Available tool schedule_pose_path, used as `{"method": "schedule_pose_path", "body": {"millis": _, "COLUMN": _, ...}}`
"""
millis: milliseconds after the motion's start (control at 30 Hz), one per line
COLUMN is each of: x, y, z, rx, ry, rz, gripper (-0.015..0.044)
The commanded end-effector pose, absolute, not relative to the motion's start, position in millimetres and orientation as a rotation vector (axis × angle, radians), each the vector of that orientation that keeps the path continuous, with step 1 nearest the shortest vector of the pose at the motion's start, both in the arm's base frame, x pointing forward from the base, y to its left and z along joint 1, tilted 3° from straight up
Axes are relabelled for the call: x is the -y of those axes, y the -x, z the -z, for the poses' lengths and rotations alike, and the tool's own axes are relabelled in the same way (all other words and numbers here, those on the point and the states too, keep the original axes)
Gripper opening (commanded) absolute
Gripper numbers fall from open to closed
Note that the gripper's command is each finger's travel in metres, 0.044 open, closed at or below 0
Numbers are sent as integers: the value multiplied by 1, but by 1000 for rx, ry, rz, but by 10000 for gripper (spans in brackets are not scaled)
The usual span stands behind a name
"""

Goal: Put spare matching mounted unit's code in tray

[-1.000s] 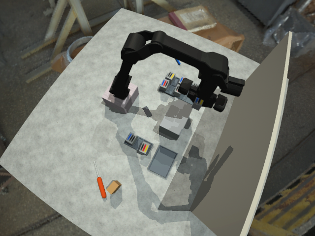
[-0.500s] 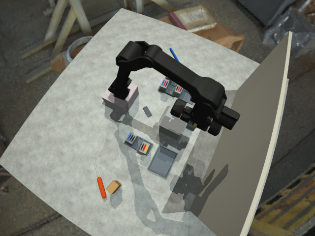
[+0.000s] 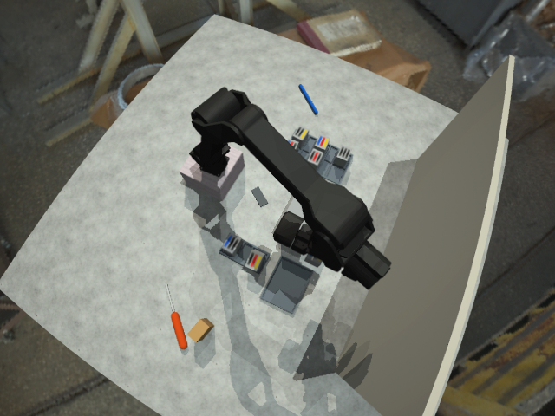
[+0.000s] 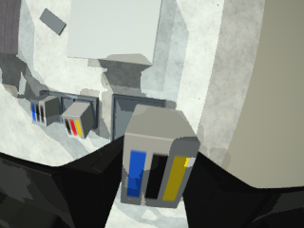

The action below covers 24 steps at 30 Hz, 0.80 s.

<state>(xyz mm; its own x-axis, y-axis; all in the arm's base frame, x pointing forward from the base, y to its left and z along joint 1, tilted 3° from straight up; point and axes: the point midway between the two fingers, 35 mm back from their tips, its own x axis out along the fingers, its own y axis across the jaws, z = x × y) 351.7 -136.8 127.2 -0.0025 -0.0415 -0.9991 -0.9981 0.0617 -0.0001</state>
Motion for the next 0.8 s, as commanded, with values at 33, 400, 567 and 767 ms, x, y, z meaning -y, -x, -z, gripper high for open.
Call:
{"method": "schedule_pose_path", "body": {"millis": 33, "x": 174, "y": -338, "z": -129, "rx": -1276, "ry": 1201, "rz": -1147, "gripper": 0}}
{"method": "schedule_pose_path", "body": {"millis": 400, "x": 206, "y": -322, "z": -130, "rx": -1282, "ry": 1202, "rz": -1148, "gripper": 0}}
{"method": "schedule_pose_path", "body": {"millis": 567, "x": 207, "y": -323, "z": -126, "rx": -1282, "ry": 1202, "rz": -1148, "gripper": 0}}
{"method": "schedule_pose_path", "body": {"millis": 767, "x": 208, "y": -324, "z": -120, "rx": -1282, "ry": 1202, "rz": -1147, "gripper": 0}}
